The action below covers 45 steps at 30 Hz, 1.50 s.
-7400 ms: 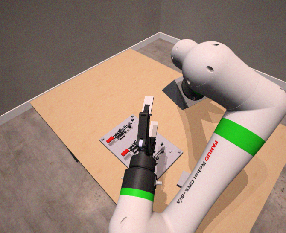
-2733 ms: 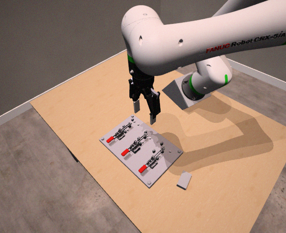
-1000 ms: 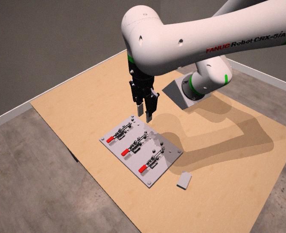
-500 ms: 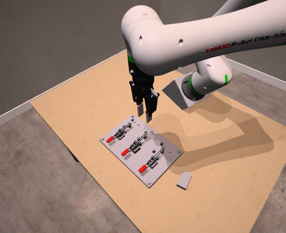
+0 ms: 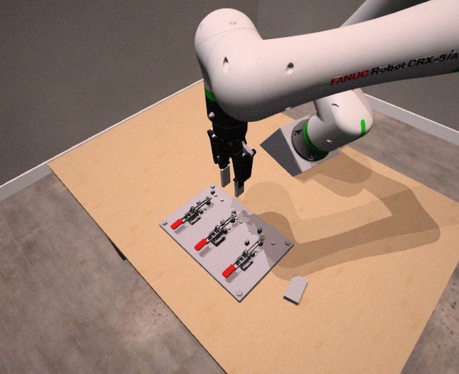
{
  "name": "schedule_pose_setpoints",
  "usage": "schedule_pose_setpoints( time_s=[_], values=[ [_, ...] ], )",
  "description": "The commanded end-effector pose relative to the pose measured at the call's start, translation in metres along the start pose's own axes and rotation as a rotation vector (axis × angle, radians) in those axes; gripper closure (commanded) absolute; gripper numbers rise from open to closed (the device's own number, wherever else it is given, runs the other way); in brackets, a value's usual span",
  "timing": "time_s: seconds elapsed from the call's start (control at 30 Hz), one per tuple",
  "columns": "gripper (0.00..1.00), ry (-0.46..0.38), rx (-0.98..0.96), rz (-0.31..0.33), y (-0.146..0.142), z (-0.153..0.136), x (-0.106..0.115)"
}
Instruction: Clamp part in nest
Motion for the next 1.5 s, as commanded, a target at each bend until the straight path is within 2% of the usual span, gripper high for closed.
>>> schedule_pose_setpoints(
  time_s=[0.0, 0.23, 0.9, 1.47],
  values=[
    [0.72, 0.0, 0.0, 0.0, 0.0, 0.001, 0.0],
    [0.72, 0.0, 0.0, 0.0, 0.002, 0.019, 0.0],
    [0.72, 0.0, 0.0, 0.0, 0.015, 0.12, 0.0],
    [0.72, 0.0, 0.0, 0.0, 0.016, 0.129, -0.003]
  ],
)
Point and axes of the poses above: the point where the finger pads meet when closed, its own x axis back along the fingers, its own y axis across the jaws, z = x × y, the point moved 1 cm from there along x, back along the fingers, and after that the axes turned 7 degrees about x, right-handed, at the moved point
